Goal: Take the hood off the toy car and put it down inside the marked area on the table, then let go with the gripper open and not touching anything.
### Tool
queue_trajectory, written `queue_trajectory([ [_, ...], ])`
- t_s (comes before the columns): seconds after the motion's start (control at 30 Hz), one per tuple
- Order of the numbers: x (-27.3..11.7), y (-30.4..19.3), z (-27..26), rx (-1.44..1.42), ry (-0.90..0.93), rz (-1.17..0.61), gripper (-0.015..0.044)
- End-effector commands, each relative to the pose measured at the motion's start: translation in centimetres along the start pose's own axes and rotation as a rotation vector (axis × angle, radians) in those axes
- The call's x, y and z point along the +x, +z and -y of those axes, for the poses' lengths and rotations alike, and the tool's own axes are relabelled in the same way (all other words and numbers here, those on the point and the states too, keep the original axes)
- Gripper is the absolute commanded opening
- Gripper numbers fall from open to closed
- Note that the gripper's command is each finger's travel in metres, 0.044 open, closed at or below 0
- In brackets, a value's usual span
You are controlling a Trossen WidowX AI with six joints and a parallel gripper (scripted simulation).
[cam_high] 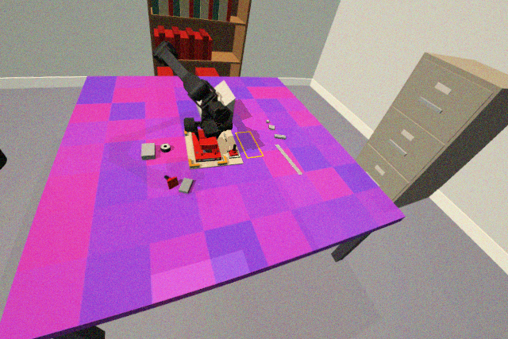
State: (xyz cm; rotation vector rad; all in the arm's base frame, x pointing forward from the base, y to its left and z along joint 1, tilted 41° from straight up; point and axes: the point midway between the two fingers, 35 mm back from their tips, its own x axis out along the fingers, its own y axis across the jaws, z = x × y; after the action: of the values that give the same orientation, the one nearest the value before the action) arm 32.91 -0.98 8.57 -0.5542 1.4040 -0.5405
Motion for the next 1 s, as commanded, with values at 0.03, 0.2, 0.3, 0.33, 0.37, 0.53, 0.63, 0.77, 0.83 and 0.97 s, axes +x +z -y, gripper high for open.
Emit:
queue_trajectory([
  [0.03, -2.5, 0.1, 0.0, 0.005, 0.006, 0.005, 0.0000],
  [0.2, -3.6, 0.0, 0.0, 0.005, 0.005, 0.005, 0.0000],
  [0.3, -2.9, 0.2, -1.1, -0.002, 0.008, 0.011, 0.0000],
  [0.33, -3.0, 0.3, -1.8, -0.002, 0.012, 0.012, 0.0000],
  [0.37, -3.1, 0.3, -2.5, -0.002, 0.015, 0.013, 0.0000],
  [0.53, -3.5, 0.3, -5.8, -0.004, 0.030, 0.017, 0.0000],
  [0.63, -3.6, 0.2, -7.8, -0.004, 0.033, 0.015, 0.0000],
  [0.77, -3.8, -0.2, -10.3, -0.004, 0.036, 0.013, 0.0000],
  [0.83, -3.9, -0.5, -11.6, -0.003, 0.036, 0.011, 0.0000],
  [0.97, -3.9, -1.2, -14.2, -0.009, 0.034, 0.010, 0.0000],
])
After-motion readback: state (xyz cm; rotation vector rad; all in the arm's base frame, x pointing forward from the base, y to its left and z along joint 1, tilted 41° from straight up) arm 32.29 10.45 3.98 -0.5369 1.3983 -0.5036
